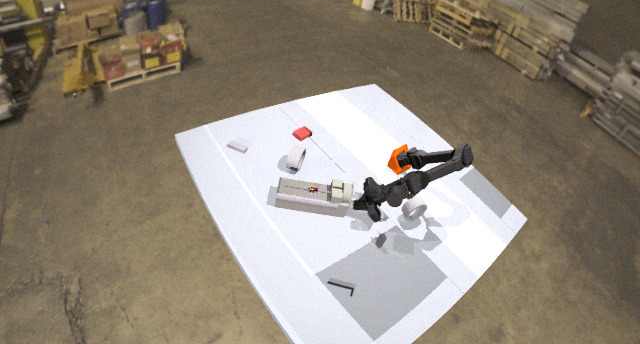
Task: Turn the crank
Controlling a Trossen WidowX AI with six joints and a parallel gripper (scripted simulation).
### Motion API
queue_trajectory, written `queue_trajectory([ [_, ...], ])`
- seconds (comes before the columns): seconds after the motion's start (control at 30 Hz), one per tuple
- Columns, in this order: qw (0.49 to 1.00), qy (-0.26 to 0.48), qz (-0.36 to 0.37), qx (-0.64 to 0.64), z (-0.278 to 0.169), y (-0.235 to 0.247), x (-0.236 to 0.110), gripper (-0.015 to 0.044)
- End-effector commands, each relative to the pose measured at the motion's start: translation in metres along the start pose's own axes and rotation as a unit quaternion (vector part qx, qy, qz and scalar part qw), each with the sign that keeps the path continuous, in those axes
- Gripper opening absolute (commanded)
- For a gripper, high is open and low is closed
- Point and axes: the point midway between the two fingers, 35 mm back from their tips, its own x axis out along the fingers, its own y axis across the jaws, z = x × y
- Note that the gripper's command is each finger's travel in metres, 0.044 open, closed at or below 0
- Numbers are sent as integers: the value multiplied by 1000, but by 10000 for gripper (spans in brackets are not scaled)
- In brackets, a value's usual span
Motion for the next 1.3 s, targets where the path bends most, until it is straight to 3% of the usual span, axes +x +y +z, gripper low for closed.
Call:
queue_trajectory([
  [0.0,1000,5,-11,2,-3,-8,3,0],
  [1.1,1000,0,0,0,-1,-1,1,0],
  [1.27,1000,0,0,0,-1,-1,1,131],
])
